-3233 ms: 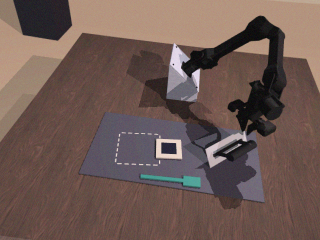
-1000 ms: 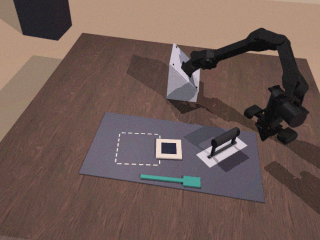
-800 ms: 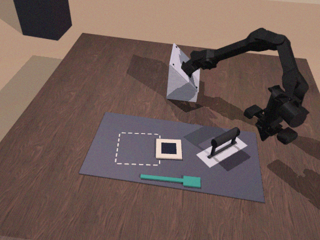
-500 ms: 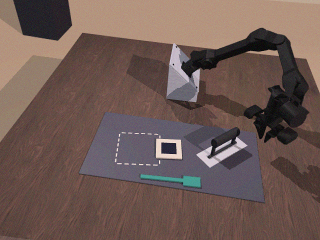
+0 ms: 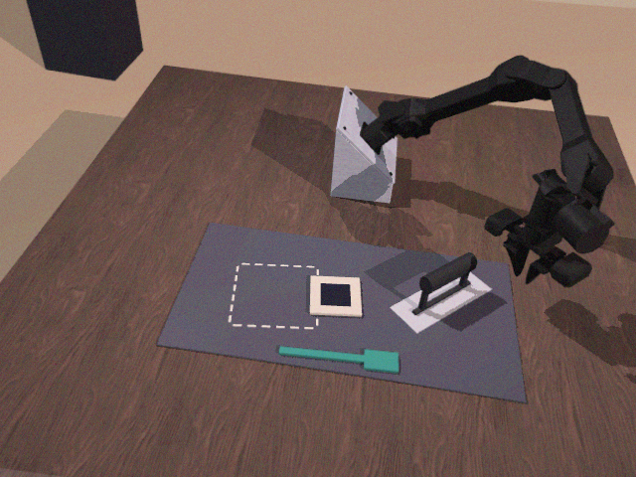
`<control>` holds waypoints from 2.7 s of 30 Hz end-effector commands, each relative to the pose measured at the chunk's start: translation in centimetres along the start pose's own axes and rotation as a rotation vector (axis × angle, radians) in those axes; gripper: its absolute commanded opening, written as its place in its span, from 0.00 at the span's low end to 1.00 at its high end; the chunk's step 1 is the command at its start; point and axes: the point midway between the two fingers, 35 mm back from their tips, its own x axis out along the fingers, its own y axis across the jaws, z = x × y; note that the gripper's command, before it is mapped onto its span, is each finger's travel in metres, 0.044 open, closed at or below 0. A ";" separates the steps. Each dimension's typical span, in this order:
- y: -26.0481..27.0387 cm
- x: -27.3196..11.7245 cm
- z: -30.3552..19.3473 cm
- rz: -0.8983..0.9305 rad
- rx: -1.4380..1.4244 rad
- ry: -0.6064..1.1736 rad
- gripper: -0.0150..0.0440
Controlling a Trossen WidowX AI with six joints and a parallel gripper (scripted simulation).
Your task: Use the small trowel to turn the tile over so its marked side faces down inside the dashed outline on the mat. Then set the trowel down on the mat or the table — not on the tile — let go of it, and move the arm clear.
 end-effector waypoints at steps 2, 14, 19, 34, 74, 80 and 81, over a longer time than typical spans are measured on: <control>0.0 0.0 0.0 0.000 0.000 0.000 0.42; 0.0 0.0 0.0 0.000 0.000 0.000 0.25; 0.0 0.0 0.0 0.000 0.000 0.000 0.25; 0.7 -0.2 -1.0 0.003 0.261 0.004 0.71; 4.6 -1.4 -5.8 0.001 1.655 0.020 0.71; 5.2 -1.6 -6.4 -0.001 1.865 0.021 0.71; 5.3 -1.6 -6.5 -0.001 1.900 0.021 0.71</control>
